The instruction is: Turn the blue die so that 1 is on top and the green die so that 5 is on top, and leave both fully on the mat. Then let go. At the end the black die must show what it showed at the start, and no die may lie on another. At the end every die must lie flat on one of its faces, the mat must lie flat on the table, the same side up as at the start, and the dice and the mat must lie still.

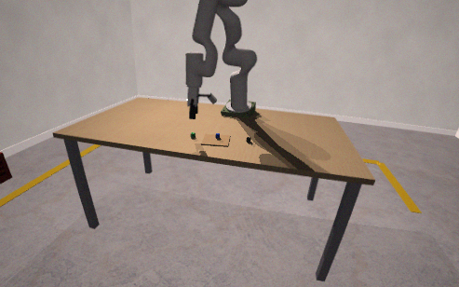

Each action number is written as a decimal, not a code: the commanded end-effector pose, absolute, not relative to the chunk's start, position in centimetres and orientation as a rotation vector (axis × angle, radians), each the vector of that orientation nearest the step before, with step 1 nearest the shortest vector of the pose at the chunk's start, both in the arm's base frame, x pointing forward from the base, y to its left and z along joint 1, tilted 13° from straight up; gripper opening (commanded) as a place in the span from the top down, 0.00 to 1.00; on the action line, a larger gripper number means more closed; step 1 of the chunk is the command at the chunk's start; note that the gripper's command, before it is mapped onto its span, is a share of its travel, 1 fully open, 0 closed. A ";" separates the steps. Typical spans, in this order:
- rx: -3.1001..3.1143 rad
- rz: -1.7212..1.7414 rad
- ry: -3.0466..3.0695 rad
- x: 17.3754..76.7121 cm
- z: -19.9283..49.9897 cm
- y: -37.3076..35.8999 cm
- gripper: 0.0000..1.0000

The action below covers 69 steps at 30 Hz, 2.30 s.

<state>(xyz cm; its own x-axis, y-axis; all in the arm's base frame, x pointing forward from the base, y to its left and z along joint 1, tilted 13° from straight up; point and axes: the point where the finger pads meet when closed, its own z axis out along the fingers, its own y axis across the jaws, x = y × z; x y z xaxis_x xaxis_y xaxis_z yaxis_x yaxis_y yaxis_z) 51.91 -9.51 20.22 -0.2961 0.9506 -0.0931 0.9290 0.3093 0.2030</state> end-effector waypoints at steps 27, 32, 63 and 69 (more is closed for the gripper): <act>0.448 0.051 2.880 52.4 17.9 -10.0 0.00; 0.258 0.028 2.902 52.4 17.6 -10.1 0.00; 0.106 0.010 2.911 52.5 17.3 -10.1 0.64; 0.106 0.010 2.911 52.5 17.3 -10.1 0.64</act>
